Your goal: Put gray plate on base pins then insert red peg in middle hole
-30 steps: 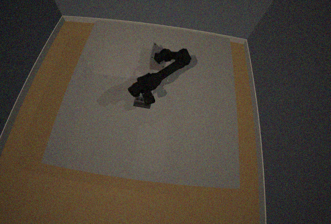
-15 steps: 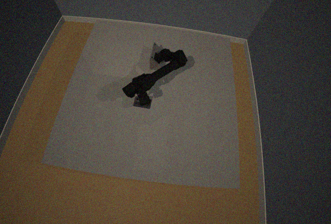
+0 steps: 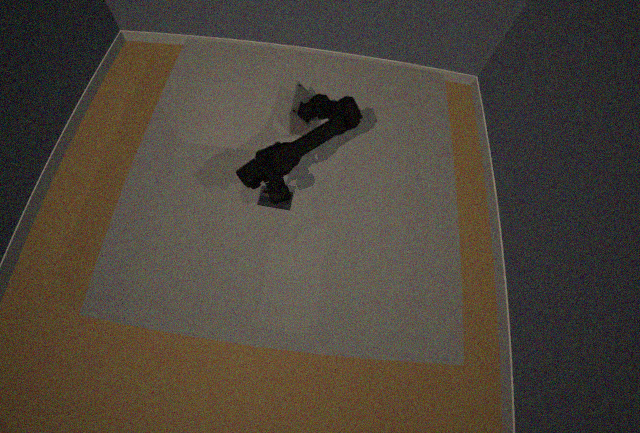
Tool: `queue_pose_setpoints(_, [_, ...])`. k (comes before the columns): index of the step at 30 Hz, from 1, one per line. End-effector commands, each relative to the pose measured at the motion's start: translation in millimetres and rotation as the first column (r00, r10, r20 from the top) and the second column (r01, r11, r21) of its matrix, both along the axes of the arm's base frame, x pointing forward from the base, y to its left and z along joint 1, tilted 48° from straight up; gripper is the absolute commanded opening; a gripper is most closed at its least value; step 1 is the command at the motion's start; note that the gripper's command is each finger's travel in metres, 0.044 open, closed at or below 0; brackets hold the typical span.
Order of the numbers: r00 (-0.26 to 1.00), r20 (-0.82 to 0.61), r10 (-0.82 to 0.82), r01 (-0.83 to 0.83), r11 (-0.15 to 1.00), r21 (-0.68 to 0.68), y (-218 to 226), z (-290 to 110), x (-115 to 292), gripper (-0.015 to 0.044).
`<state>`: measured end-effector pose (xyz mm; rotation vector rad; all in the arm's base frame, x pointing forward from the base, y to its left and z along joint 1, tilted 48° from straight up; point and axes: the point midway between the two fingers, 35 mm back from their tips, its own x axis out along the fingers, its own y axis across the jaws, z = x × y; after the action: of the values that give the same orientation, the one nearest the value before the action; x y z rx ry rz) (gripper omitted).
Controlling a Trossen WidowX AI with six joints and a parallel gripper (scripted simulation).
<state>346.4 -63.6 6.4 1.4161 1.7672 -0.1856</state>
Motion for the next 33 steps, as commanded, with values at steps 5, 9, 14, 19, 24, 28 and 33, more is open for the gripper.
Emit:
queue_pose_setpoints(5, [1.0,0.002,0.004,-0.004,1.0,-0.003,0,-1,-1,0.0])
queue_pose_setpoints(9, [1.0,0.002,0.004,-0.004,1.0,-0.003,0,-1,-1,0.0])
queue_pose_setpoints(14, [1.0,0.002,0.004,-0.004,1.0,-0.003,0,-1,-1,0.0])
queue_pose_setpoints(19, [1.0,0.0,0.0,0.0,1.0,0.0,0,0,0,0.0])
queue_pose_setpoints(24, [1.0,0.0,0.0,0.0,1.0,0.0,1,-1,0,0.0])
queue_pose_setpoints(28, [1.0,0.001,0.001,-0.001,1.0,-0.001,5,-5,-1,0.0])
queue_pose_setpoints(33, [1.0,0.002,0.003,-0.003,1.0,-0.002,10,-10,-1,0.0])
